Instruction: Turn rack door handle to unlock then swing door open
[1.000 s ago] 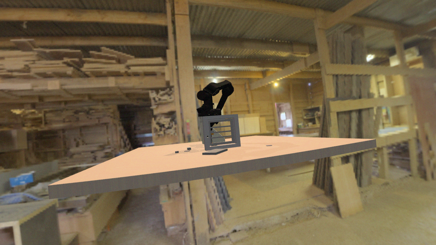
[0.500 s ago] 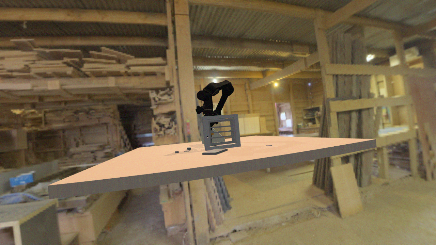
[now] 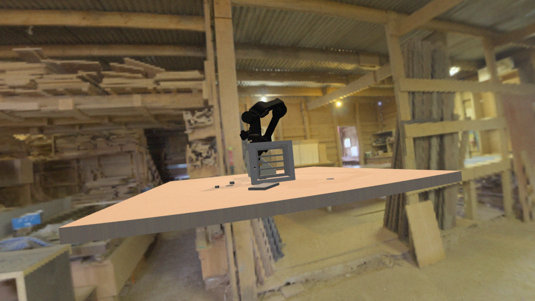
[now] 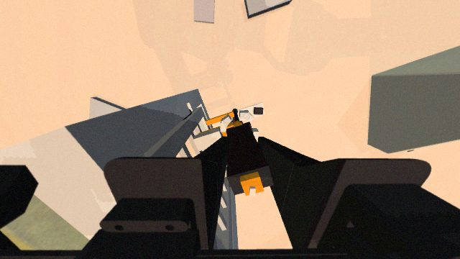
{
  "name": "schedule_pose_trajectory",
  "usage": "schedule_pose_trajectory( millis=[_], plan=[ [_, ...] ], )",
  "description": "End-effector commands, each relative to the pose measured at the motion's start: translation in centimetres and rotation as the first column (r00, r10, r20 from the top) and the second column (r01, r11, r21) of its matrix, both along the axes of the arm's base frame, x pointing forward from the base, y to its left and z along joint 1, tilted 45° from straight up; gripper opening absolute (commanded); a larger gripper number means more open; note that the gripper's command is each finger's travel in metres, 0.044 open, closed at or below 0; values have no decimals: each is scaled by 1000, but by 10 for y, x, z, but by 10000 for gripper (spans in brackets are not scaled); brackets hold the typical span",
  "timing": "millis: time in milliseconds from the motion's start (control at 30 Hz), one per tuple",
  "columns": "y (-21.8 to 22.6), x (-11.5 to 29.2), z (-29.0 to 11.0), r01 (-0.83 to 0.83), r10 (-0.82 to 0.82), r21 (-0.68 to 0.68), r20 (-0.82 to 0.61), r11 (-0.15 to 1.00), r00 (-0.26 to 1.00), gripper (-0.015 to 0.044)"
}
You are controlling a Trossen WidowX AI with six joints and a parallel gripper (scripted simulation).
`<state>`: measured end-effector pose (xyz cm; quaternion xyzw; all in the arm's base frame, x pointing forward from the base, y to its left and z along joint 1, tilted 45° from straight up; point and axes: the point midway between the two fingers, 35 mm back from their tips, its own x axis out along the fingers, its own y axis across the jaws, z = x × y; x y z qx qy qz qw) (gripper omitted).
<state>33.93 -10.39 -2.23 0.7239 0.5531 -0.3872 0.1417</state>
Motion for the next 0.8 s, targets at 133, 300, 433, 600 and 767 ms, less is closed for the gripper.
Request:
schedule_pose_trajectory(
  millis=[133, 300, 433, 600, 767],
  plan=[
    [2, 1, 1, 4, -4, 10, 2, 1000, 1000, 282],
    [2, 1, 1, -147, 148, -21, 149, 989, 978, 282],
    [2, 1, 1, -278, 286, -68, 276, 958, 918, 282],
    [2, 1, 1, -423, 445, -150, 416, 894, 793, 282],
    [2, 1, 1, -538, 581, -253, 527, 804, 620, 282]
  ],
)
